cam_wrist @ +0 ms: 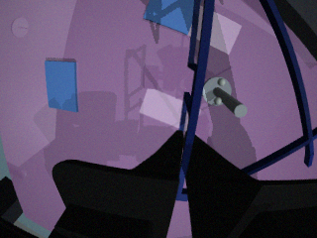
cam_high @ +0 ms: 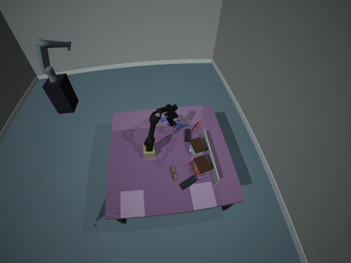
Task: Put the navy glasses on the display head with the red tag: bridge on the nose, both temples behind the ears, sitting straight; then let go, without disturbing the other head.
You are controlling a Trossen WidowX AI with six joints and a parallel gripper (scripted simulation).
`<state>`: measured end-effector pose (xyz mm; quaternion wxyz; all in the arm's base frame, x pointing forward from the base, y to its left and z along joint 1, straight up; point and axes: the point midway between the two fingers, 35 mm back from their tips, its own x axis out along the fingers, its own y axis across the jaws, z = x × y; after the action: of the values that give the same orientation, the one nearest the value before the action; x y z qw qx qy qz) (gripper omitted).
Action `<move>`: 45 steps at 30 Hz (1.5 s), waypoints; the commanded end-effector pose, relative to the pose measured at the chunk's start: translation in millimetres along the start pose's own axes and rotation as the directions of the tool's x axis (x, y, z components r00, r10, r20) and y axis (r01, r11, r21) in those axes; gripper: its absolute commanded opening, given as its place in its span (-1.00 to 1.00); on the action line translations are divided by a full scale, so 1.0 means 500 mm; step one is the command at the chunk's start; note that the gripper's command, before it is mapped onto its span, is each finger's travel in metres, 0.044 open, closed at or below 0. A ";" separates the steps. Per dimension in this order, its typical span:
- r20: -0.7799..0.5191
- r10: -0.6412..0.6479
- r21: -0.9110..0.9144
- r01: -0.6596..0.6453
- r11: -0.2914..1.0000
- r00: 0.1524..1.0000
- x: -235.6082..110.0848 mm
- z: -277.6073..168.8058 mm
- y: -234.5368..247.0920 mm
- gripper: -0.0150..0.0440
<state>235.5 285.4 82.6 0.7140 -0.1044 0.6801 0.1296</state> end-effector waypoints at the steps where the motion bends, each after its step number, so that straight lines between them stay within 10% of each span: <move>1: -0.014 -0.010 0.006 0.010 1.000 1.000 0.042 -0.004 -0.003 -0.49; 45: -0.013 -0.009 0.006 0.009 1.000 1.000 0.109 0.023 0.018 -0.49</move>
<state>244.0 297.9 28.6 0.7093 -0.1082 0.6853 0.1248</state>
